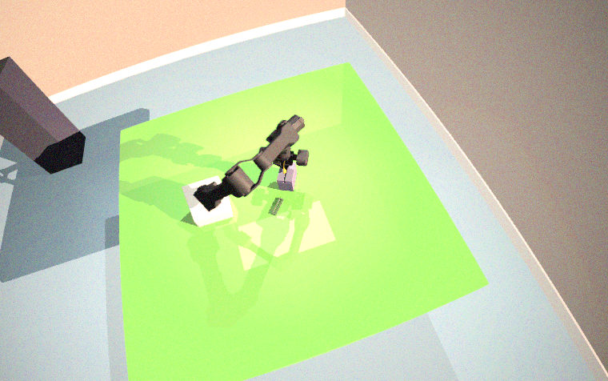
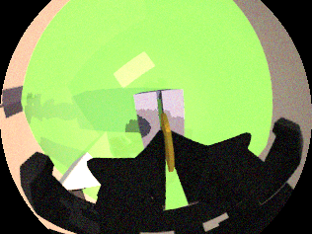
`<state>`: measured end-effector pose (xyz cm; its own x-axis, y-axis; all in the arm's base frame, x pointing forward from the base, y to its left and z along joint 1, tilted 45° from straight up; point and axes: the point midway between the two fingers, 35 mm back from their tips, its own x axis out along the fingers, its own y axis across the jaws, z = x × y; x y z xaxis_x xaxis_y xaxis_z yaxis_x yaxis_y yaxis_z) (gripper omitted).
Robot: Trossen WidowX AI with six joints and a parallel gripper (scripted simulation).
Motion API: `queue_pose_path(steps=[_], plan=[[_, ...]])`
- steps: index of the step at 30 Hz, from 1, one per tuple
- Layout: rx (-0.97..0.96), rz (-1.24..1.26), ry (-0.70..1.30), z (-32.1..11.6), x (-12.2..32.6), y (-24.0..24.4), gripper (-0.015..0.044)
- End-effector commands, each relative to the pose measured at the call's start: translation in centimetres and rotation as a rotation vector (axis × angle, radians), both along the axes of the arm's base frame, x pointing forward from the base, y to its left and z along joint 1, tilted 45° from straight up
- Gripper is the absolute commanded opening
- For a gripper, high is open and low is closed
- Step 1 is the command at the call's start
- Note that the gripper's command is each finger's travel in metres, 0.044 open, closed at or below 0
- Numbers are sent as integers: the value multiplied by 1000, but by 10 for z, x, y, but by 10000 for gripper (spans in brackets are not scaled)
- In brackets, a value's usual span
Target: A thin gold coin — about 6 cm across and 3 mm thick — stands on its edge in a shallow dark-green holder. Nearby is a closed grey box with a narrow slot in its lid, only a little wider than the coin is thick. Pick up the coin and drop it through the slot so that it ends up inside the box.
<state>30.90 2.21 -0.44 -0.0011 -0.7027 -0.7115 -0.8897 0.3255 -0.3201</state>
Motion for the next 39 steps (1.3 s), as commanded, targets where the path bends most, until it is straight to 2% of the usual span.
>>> queue_pose_path(steps=[1, 6, 12, 21, 29, 32, 39], plan=[[-4, 3, 3, -2, 0, -2, 0], [-4, 3, 3, -4, 0, -4, 0], [0, 0, 0, -2, 0, -2, 157], [0, 0, 0, -2, 0, -2, 161], [0, 0, 1, 12, 0, 12, 371], [-5, -1, 8, 34, -3, 32, 440], [-7, -2, 10, 42, -4, 38, 440]])
